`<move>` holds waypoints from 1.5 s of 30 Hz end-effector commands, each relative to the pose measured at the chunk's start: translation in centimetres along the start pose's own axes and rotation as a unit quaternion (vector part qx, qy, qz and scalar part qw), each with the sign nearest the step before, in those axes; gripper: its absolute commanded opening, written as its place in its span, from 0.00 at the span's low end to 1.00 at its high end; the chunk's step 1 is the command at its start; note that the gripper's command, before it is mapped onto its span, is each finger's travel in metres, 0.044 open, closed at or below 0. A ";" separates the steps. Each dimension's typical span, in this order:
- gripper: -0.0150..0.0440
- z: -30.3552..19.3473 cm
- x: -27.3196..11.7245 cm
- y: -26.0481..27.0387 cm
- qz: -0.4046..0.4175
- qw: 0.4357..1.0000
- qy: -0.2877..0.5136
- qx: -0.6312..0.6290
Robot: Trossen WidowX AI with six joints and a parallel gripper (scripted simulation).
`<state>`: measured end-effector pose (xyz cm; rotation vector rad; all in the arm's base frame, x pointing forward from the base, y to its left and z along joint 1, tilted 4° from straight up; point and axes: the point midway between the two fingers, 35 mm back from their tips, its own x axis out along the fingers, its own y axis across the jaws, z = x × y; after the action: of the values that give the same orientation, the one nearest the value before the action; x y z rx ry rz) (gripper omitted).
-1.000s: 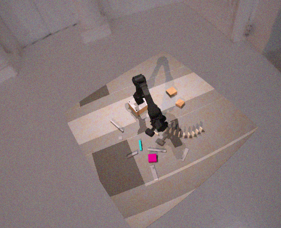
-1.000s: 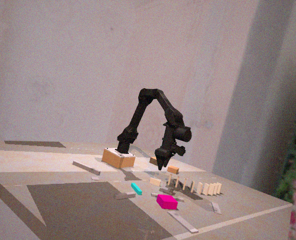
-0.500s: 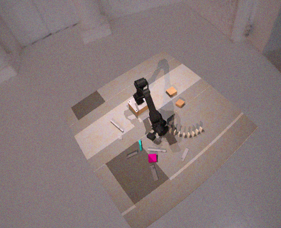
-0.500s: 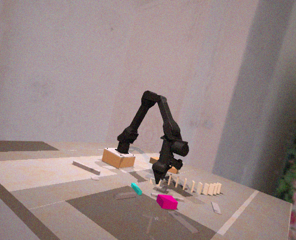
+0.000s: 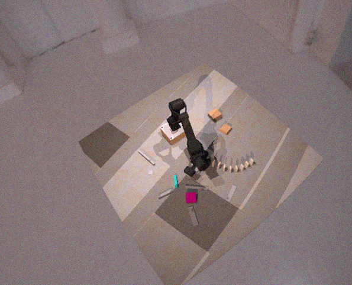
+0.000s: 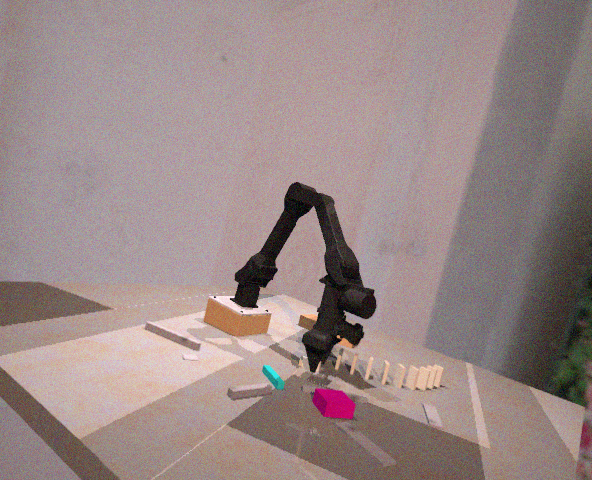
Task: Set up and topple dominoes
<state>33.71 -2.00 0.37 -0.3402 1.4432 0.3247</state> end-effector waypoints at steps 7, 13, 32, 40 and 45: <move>0.51 -0.1 0.3 0.1 0.004 1.000 0.003 0.002; 0.29 -0.1 0.3 0.1 0.004 1.000 0.003 0.002; 0.29 -0.3 -14.6 -0.3 0.004 1.000 0.003 0.004; 0.29 -2.4 -15.3 -1.0 0.003 0.987 0.004 0.162; 0.29 -6.5 -15.4 -1.9 0.000 0.893 0.006 0.449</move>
<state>29.43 -5.24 15.06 0.1072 1.4893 -0.0851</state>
